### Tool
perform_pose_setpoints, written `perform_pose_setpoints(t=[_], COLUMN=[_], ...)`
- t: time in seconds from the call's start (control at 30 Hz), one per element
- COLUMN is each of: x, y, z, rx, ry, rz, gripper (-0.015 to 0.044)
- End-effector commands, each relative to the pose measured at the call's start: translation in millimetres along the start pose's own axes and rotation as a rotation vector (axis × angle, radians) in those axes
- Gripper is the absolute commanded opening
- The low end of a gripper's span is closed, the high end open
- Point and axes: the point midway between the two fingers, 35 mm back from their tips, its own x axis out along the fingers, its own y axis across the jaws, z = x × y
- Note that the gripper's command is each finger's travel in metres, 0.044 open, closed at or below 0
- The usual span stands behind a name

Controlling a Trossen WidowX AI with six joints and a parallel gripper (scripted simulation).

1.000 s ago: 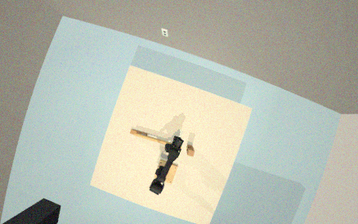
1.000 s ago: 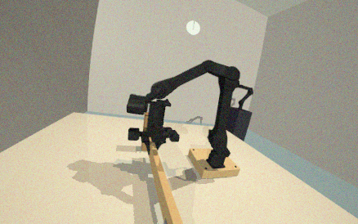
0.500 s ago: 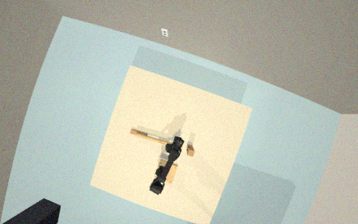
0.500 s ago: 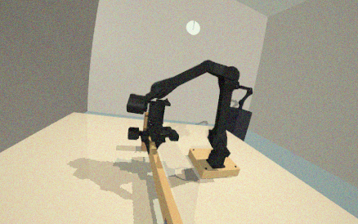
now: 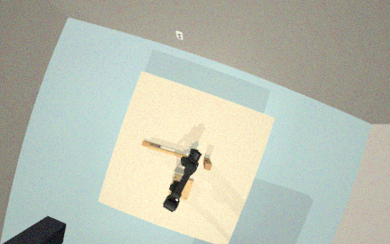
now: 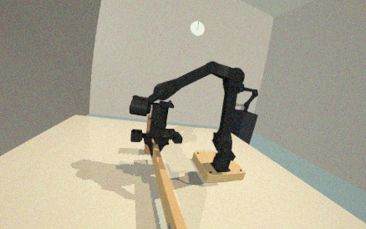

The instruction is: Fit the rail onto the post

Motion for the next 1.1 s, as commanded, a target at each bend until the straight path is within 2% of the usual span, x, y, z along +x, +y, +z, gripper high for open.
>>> perform_pose_setpoints(t=[0.0,1.07], x=[-1.1,-1.6], y=[-0.8,-0.8], z=[-3.2,-12.8], rx=[0.0,0.0], ry=[0.004,0.005], rz=[-0.004,-0.004], gripper=[0.0,0.0])
